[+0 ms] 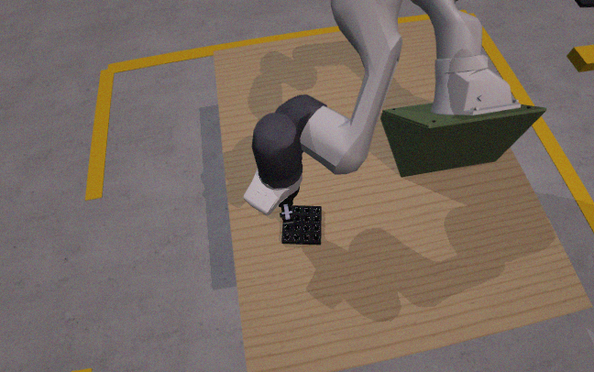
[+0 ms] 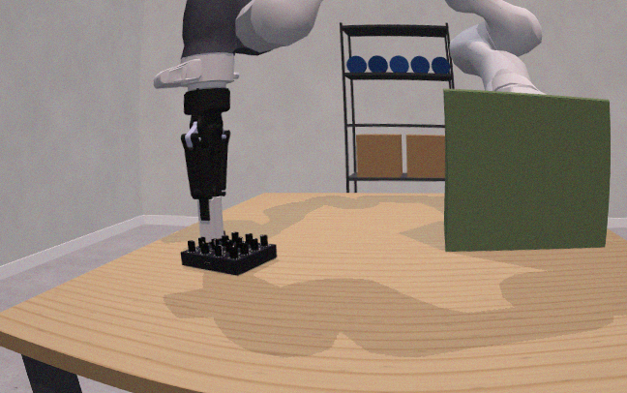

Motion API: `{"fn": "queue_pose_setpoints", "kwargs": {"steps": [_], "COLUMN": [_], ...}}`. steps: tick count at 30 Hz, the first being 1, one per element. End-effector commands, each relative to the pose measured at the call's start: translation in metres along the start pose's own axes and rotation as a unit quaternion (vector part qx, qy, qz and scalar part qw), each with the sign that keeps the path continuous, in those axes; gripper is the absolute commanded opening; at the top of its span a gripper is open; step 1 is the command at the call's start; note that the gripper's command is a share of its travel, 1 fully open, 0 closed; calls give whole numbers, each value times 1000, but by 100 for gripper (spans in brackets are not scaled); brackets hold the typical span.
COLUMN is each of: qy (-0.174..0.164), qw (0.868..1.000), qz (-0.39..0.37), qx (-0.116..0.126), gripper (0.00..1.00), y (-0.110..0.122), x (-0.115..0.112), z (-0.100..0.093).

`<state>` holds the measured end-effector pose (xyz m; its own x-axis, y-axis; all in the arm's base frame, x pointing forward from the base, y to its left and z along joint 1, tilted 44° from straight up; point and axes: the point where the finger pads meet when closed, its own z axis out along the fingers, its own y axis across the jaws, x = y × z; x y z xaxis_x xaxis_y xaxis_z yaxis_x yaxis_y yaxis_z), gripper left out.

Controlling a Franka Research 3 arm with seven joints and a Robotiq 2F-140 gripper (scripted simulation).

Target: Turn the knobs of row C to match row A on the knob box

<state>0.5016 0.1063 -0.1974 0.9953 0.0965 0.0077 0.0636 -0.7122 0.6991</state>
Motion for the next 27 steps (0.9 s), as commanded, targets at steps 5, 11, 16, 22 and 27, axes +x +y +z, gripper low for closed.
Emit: {"fn": "queue_pose_setpoints", "kwargs": {"steps": [5,11,16,22,27], "qy": [2,2,2,2,1], "qw": [1000,1000,1000,1000,1000], "qz": [-3,-3,-3,-3,-3], "qx": [1,1,1,1,1], "gripper": [12,12,12,12,12], "y": [-1,-1,-1,0,0], "x": [1,1,1,1,1], "z": [-1,-13,-27,-35,-38]}}
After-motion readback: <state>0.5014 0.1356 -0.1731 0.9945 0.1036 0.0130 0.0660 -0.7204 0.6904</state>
